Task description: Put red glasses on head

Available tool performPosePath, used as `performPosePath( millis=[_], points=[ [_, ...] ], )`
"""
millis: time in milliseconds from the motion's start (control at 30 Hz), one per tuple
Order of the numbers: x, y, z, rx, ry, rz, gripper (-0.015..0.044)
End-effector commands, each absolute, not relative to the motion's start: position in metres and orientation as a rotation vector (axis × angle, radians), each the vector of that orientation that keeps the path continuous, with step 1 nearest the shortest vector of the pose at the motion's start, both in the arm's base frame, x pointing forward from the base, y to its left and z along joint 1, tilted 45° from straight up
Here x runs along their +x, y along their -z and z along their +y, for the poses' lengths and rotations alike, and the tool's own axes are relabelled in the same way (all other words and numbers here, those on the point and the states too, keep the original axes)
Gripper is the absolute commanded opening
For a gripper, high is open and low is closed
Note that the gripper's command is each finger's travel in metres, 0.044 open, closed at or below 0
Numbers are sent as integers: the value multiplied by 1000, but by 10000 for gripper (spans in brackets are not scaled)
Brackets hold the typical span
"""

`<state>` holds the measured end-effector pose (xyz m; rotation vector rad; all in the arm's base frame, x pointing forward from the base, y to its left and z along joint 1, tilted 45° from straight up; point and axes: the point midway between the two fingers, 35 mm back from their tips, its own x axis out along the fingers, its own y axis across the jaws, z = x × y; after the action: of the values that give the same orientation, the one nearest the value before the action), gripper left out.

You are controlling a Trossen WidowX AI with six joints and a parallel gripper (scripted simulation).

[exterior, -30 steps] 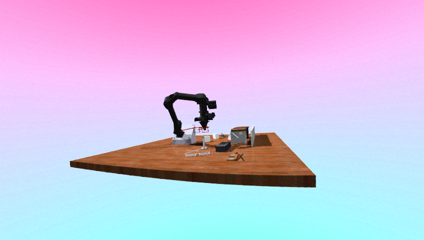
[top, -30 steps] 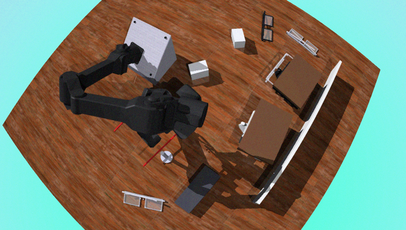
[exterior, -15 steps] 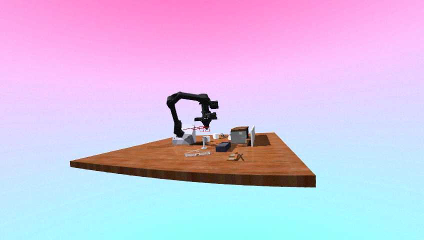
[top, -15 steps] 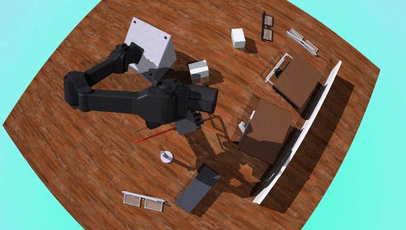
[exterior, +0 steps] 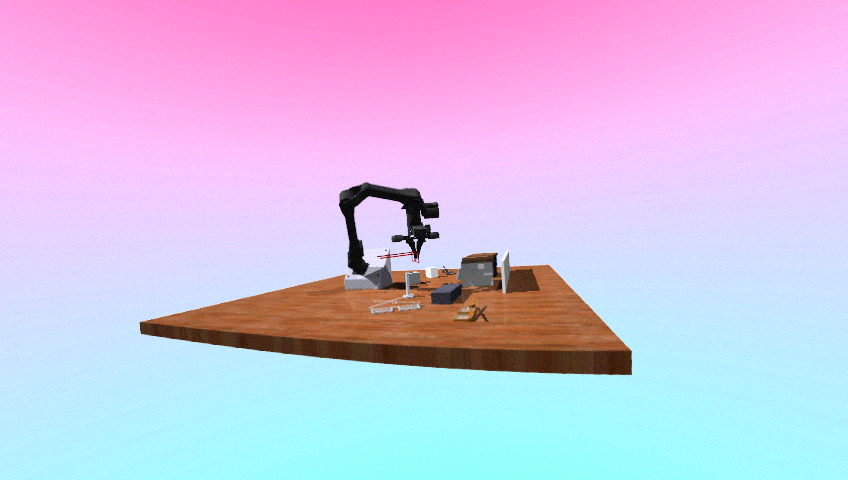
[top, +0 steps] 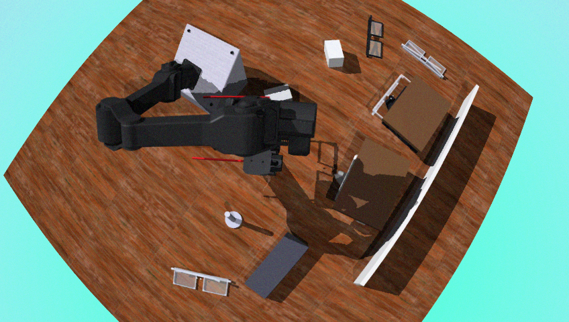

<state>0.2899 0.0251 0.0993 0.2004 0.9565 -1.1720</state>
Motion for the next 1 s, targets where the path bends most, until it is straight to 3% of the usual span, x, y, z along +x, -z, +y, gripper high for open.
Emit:
performPosePath(
  millis=[0,967],
  points=[
    [289,-91,31,273,1222,908,0],
    [278,-46,75,926,1555,340,0]
  ],
)
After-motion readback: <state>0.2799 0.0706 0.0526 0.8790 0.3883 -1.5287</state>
